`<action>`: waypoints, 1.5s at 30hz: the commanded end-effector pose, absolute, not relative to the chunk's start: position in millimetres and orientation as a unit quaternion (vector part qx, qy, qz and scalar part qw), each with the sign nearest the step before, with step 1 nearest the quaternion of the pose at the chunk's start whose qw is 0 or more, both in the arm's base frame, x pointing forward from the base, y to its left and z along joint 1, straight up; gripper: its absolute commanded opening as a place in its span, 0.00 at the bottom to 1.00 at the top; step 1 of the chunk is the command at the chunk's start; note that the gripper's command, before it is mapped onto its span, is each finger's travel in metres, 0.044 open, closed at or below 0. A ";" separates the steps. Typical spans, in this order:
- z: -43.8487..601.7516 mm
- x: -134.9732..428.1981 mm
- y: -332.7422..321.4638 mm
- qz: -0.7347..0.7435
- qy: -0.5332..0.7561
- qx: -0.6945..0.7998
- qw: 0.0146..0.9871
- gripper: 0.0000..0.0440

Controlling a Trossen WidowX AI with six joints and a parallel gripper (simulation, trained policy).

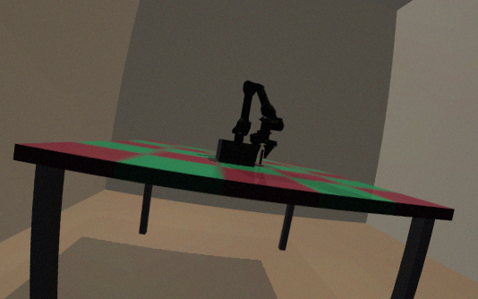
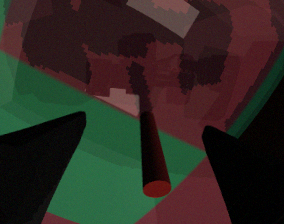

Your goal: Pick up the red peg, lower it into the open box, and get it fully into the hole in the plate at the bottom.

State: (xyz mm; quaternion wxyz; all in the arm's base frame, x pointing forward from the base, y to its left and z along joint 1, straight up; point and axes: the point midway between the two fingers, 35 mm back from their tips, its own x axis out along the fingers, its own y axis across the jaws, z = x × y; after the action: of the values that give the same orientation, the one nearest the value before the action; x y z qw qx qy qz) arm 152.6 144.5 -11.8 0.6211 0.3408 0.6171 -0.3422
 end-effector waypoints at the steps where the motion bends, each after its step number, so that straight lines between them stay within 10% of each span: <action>1: -20.8 150.5 145.2 -0.346 0.615 0.348 0.618 0.87; 16: -24.1 148.0 147.9 -0.343 0.648 0.350 0.583 0.01; 45: 79.2 227.0 133.1 -0.264 0.573 0.325 0.705 0.00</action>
State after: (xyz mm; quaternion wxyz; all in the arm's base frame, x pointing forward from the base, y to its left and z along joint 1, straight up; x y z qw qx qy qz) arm 218.0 136.6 68.1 0.6956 0.3237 0.5824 -0.2687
